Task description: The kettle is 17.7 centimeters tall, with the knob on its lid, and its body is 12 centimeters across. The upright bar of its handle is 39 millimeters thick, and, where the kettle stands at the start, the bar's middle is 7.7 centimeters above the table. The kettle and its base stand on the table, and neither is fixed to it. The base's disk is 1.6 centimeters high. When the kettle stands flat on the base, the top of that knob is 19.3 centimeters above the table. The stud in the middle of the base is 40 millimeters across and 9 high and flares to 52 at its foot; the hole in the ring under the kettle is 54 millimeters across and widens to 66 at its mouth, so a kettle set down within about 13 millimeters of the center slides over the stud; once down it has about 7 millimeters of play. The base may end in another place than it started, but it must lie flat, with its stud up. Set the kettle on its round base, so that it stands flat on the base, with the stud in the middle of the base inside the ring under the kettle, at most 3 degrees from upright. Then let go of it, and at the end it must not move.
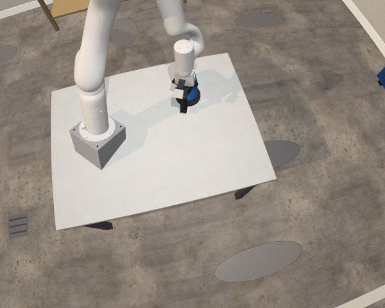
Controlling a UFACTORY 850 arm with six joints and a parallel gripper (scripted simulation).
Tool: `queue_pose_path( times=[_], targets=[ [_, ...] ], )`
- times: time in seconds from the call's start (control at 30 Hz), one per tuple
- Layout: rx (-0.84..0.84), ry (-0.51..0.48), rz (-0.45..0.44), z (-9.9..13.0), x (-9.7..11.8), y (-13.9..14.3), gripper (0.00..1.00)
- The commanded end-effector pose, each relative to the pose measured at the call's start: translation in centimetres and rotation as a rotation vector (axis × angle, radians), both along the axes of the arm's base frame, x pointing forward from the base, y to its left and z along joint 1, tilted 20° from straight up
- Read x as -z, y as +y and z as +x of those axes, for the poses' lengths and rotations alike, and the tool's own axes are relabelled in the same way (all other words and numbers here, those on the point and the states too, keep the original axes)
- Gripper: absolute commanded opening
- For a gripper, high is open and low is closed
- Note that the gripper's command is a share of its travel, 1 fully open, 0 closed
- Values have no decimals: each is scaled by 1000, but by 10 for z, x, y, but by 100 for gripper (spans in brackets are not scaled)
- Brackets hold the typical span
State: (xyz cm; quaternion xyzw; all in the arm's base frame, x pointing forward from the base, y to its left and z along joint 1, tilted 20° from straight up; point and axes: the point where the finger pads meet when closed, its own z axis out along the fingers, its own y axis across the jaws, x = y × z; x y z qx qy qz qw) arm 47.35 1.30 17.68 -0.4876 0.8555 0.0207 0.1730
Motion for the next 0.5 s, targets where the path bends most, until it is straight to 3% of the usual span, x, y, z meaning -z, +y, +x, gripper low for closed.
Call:
queue_pose_path(
  times=[0.0, 0.47],
  targets=[
    [0, -2, 0, 1, 0, 0, 0],
    [0, -2, 0, 2, 2, 0, 0]
  ],
)
